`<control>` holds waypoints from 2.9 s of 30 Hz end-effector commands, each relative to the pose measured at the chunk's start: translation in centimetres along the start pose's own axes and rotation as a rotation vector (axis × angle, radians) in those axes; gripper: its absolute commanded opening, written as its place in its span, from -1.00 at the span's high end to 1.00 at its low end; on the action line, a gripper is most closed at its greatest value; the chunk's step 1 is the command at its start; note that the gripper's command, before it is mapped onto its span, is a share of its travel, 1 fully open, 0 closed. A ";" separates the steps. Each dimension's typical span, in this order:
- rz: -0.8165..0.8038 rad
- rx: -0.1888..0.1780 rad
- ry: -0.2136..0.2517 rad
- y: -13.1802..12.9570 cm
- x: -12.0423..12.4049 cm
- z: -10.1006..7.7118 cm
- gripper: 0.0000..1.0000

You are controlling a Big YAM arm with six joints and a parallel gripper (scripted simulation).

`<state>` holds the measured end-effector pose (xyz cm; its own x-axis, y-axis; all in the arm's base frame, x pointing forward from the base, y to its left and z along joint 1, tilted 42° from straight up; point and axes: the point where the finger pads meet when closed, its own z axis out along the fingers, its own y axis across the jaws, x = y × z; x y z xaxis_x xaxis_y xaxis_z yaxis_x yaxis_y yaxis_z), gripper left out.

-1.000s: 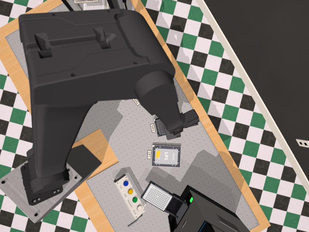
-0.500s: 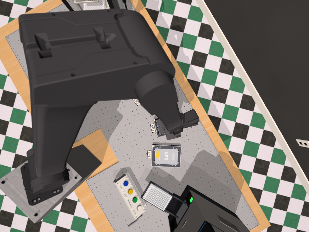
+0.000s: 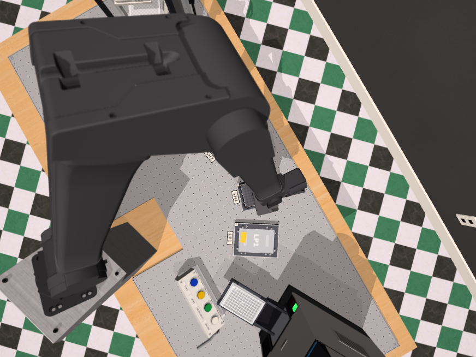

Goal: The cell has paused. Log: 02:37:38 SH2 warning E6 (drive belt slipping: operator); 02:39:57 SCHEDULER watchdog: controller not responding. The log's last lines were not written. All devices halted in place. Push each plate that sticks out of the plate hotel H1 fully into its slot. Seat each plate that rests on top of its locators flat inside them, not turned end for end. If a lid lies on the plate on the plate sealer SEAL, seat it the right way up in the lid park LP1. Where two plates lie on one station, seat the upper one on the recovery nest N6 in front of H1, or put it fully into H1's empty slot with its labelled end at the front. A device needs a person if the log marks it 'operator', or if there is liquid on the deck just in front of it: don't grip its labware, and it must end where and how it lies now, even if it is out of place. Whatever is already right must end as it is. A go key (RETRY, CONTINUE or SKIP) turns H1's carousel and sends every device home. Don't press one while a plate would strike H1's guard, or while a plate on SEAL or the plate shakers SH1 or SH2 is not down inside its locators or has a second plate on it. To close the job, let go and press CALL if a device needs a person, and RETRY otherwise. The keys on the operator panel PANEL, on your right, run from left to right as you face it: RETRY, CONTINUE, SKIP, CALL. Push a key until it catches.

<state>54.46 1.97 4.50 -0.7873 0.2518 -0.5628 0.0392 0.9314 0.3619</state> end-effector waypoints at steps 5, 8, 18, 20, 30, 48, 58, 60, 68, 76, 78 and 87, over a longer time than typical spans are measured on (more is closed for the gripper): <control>-0.004 0.000 -0.009 0.0 -0.4 -0.3 -0.68; -0.004 0.000 -0.009 0.0 -0.4 -0.3 -0.68; -0.004 0.000 -0.009 0.0 -0.4 -0.3 -0.68; -0.004 0.000 -0.009 0.0 -0.4 -0.3 -0.68; 0.002 0.104 0.015 0.0 0.3 0.9 -0.68; -0.004 0.104 -0.009 -0.4 -0.5 0.1 -0.68; 0.007 0.106 0.009 -0.4 0.1 1.0 -0.68; 0.002 0.101 -0.002 -0.1 -0.3 1.0 -0.68; 0.000 0.099 -0.017 0.0 -0.8 1.2 -0.68; -0.002 0.097 -0.009 0.1 -0.5 1.9 -0.68; -0.004 0.095 -0.024 0.4 -1.1 1.4 -0.68; -0.003 0.104 -0.009 -0.3 -0.6 1.6 -0.68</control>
<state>55.60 1.99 2.91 -0.7920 0.2460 -0.5588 0.1003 0.9552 0.2784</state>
